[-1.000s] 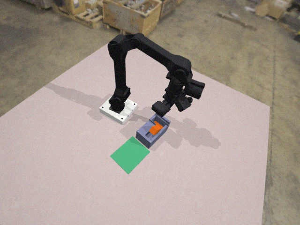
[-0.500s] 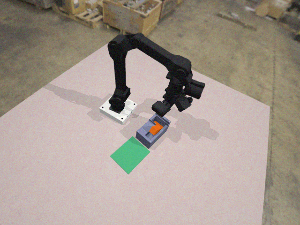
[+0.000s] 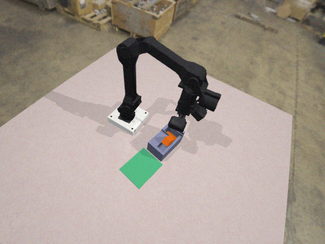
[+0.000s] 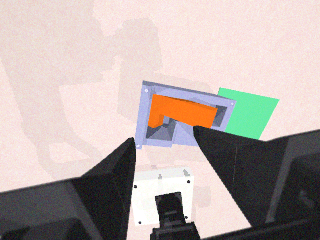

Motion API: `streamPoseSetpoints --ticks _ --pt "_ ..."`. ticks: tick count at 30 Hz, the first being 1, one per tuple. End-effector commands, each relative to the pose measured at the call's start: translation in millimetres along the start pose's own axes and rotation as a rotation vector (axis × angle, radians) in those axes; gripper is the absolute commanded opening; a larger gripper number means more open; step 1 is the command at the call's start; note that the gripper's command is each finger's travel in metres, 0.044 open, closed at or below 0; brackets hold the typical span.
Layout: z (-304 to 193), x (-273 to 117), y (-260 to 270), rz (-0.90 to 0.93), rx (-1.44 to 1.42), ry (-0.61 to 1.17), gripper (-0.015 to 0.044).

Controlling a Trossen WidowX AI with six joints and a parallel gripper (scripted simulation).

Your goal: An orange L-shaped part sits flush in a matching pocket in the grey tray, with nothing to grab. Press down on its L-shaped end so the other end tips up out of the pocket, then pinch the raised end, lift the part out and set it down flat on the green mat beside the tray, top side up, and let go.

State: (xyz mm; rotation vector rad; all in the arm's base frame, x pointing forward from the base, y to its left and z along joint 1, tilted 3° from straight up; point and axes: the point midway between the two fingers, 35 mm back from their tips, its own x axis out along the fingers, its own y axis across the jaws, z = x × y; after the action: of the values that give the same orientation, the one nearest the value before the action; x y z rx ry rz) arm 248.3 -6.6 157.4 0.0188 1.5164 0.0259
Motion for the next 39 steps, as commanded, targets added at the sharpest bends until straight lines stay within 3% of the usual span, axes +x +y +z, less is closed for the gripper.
streamPoseSetpoints --ticks 1,9,14,29,39 --pt "-3.5 -0.4 -19.8 0.001 -0.406 0.002 0.0280" --pt "-10.8 -1.9 -50.6 -0.003 -1.043 0.002 0.0280" --pt "-13.7 -2.4 -59.6 -0.004 -1.230 0.002 0.0280" --pt "-13.7 -1.4 -59.8 -0.004 -1.238 0.002 0.0280" --pt "-13.8 28.4 -59.9 -0.004 -1.238 0.002 0.0280"
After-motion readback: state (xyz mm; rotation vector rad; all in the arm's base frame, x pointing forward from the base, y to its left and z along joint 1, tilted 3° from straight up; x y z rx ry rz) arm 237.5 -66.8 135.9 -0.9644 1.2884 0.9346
